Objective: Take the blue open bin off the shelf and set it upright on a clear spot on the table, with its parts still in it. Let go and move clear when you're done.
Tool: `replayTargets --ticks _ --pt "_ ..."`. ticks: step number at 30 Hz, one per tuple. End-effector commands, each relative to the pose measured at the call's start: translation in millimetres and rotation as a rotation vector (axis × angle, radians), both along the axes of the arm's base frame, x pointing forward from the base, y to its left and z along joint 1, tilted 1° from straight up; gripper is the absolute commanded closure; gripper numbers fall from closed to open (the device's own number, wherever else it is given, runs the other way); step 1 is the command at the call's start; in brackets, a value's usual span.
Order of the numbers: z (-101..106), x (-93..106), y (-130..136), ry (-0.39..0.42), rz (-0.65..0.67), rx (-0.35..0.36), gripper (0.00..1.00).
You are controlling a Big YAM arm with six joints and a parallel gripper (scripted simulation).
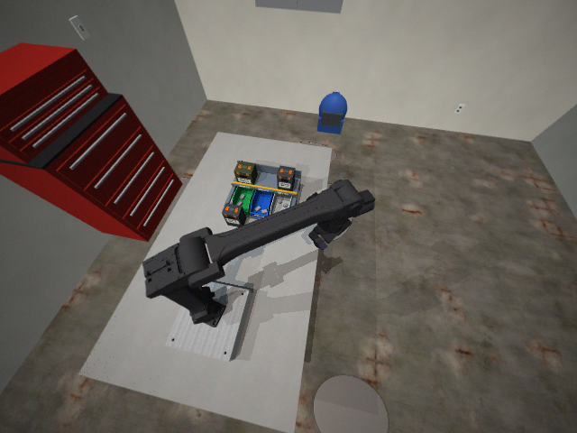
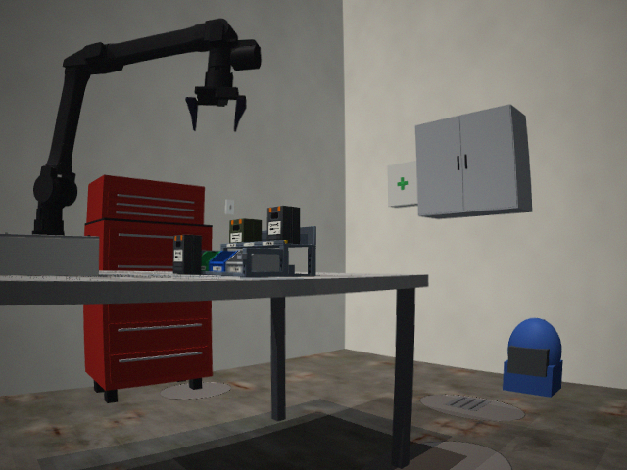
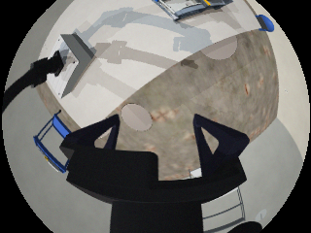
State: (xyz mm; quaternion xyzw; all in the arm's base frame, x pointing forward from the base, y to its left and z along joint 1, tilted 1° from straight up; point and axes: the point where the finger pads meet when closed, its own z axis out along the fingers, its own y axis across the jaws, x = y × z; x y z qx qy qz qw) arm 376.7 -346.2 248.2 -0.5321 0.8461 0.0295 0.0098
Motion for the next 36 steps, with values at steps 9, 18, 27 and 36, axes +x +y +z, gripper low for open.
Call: replayTargets --ticks 9,18,27,36 --pt "5.2 0.6 -0.5 -0.009 0.000 -0.008 0.00" --pt "14.6 5.0 -4.6 -0.028 0.000 -0.026 0.00" --pt "-8.2 12.7 6.1 -0.001 0.012 -0.003 0.00" --pt "-21.0 30.0 21.8 0.003 0.046 -0.004 0.00"
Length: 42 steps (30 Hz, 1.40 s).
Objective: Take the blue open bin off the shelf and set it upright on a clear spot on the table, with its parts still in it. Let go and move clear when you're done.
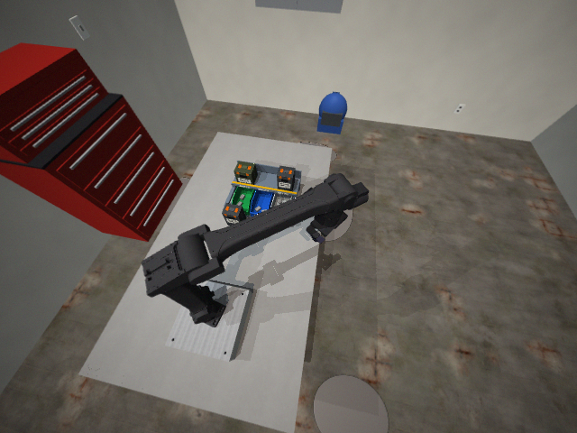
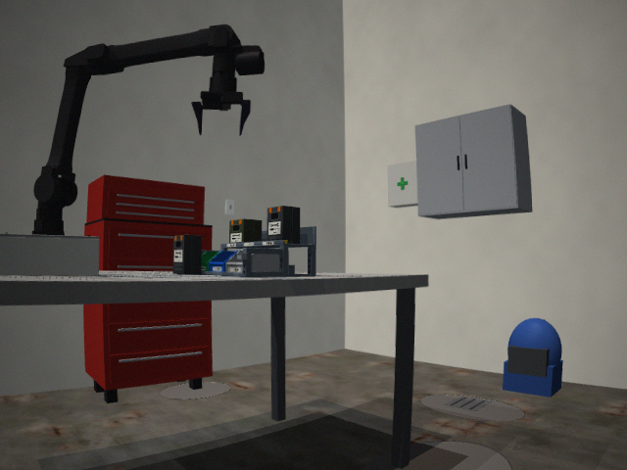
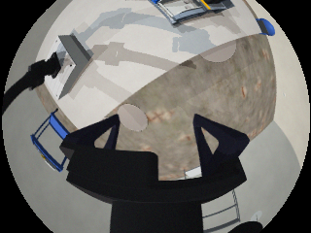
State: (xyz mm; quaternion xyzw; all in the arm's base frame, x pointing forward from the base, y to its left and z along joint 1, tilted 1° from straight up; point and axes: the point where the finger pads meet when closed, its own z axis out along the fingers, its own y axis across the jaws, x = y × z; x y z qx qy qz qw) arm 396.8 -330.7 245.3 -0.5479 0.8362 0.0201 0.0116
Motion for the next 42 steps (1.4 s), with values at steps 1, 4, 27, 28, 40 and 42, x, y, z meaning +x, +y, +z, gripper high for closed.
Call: replayTargets --ticks 1,4,27,28,40,42 --pt "-20.4 13.4 9.7 0.018 0.016 0.009 0.00" --pt "-28.3 25.3 22.4 0.018 0.041 0.007 0.00" --pt "-115.2 118.5 190.0 0.016 0.320 -0.014 0.00" --pt "-119.8 121.2 200.0 0.015 0.335 -0.015 0.00" --pt "-160.2 135.2 291.7 0.011 0.468 -0.025 0.00" --pt "-166.7 135.6 306.9 0.010 0.490 -0.026 0.00"
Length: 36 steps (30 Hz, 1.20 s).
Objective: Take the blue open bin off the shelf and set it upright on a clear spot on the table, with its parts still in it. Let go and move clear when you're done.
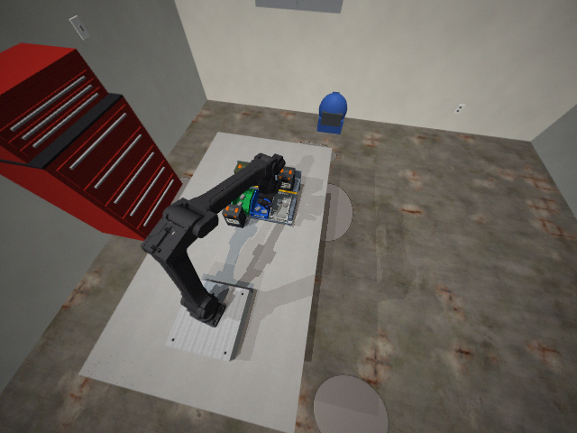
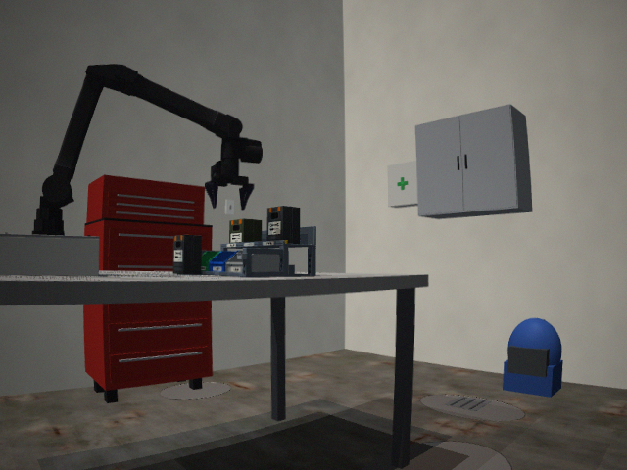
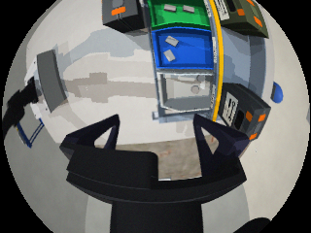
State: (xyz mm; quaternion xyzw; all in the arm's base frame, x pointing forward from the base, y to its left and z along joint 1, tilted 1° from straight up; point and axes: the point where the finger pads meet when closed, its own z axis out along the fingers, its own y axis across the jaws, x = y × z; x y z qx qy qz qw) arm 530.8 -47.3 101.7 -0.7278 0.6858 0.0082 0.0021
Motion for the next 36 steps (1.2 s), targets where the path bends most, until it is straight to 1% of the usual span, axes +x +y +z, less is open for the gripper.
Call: replayTargets --ticks 1,5,8,11,15,21,22,24,25,27,28,36 --pt "-26.1 1.6 30.6 0.018 0.030 -0.002 0.00" --pt "-36.5 0.8 54.8 0.017 0.064 -0.005 0.00" --pt "-38.6 0.6 56.0 0.016 0.065 -0.005 0.00" --pt "-44.0 -0.6 72.4 0.015 0.090 -0.007 0.00" --pt "-48.8 -2.0 83.8 0.015 0.106 -0.007 0.00" --pt "-51.7 -2.9 90.3 0.014 0.120 -0.008 0.00" --pt "-51.8 -2.5 85.3 0.014 0.110 -0.008 0.00" --pt "-51.8 -2.5 85.3 0.014 0.110 -0.008 0.00" --pt "-51.9 -2.7 79.9 0.016 0.101 -0.007 0.00" --pt "-51.9 -2.8 81.6 0.016 0.104 -0.007 0.00" --pt "-51.9 -2.8 81.9 0.016 0.105 -0.007 1.00" --pt "-51.9 -2.8 81.9 0.016 0.105 -0.007 1.00"
